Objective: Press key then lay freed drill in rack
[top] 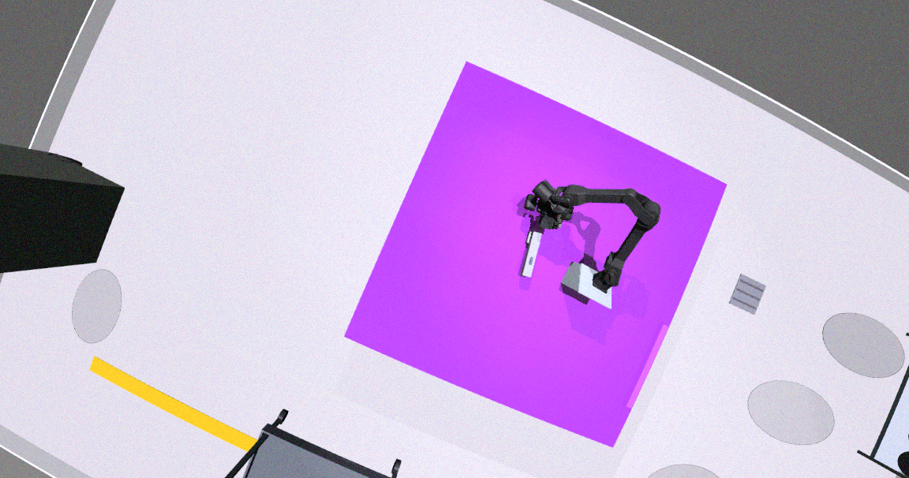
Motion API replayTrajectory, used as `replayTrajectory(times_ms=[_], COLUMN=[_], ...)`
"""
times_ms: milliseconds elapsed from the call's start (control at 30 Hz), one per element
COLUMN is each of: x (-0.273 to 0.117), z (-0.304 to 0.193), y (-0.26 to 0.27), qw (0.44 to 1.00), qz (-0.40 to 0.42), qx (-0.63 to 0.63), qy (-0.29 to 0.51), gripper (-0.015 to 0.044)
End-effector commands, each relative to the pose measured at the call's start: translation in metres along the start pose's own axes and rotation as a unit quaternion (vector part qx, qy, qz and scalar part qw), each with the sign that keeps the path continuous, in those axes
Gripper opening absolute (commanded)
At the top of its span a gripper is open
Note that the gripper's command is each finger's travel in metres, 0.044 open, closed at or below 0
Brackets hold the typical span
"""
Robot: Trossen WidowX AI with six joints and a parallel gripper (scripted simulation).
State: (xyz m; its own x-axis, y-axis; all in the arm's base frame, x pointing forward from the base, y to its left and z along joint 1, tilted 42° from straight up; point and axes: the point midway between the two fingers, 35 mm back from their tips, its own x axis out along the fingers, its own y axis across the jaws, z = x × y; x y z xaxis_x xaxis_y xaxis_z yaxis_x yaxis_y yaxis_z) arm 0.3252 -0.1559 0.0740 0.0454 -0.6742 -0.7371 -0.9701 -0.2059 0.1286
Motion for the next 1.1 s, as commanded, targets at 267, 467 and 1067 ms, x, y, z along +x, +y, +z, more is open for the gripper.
replayTrajectory(times_ms=[267, 467, 1067], x=[-0.0052, -0.0068, -0.0110], z=[-0.0018, -0.0021, -0.0037], y=[0.0000, 0.0001, 0.0002], qw=[1.000, 1.000, 1.000], qz=[-0.002, -0.002, -0.002], qx=[0.003, 0.003, 0.003], qy=[0.002, 0.002, 0.002], gripper=[0.0000, 0.0000, 0.0000])
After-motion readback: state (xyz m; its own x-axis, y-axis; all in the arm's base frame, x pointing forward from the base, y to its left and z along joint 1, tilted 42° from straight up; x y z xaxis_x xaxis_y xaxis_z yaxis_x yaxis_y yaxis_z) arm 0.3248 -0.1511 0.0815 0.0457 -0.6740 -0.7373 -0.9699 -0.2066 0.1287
